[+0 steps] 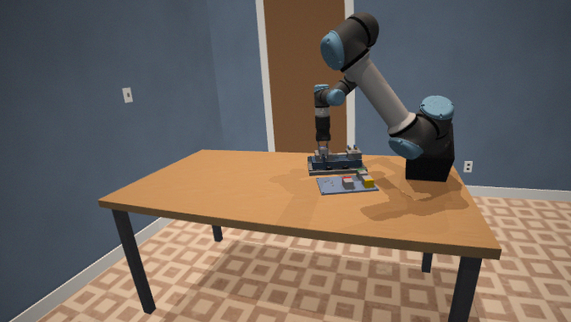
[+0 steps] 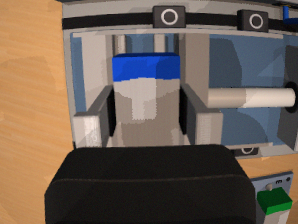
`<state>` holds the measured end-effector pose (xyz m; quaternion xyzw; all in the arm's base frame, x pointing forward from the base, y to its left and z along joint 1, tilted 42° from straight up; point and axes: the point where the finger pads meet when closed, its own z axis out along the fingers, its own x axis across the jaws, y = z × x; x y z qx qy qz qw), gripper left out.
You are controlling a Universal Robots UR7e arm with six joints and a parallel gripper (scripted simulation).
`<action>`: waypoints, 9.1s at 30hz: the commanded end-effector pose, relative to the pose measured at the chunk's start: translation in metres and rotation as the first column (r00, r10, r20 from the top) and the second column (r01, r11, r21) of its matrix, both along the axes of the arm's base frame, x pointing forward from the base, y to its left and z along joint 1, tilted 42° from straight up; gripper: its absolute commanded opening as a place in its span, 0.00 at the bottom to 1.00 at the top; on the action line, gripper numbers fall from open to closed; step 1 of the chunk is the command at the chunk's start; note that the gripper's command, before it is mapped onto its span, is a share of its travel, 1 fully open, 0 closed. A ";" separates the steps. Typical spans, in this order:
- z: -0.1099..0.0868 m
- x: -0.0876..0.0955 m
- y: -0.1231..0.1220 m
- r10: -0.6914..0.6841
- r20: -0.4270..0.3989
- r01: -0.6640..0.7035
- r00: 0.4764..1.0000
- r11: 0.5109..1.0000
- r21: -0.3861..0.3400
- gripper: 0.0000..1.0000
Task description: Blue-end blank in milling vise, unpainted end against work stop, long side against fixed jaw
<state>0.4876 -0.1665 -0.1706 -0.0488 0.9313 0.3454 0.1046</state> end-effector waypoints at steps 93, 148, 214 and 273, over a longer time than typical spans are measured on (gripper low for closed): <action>0.005 0.003 0.004 -0.001 0.001 0.001 1.000 1.000 -0.001 0.00; 0.004 0.003 0.004 -0.001 0.001 0.001 1.000 1.000 -0.001 0.00; 0.002 0.003 0.006 -0.001 0.001 0.001 1.000 1.000 -0.001 1.00; 0.004 0.002 0.004 -0.001 0.001 0.001 1.000 1.000 -0.001 1.00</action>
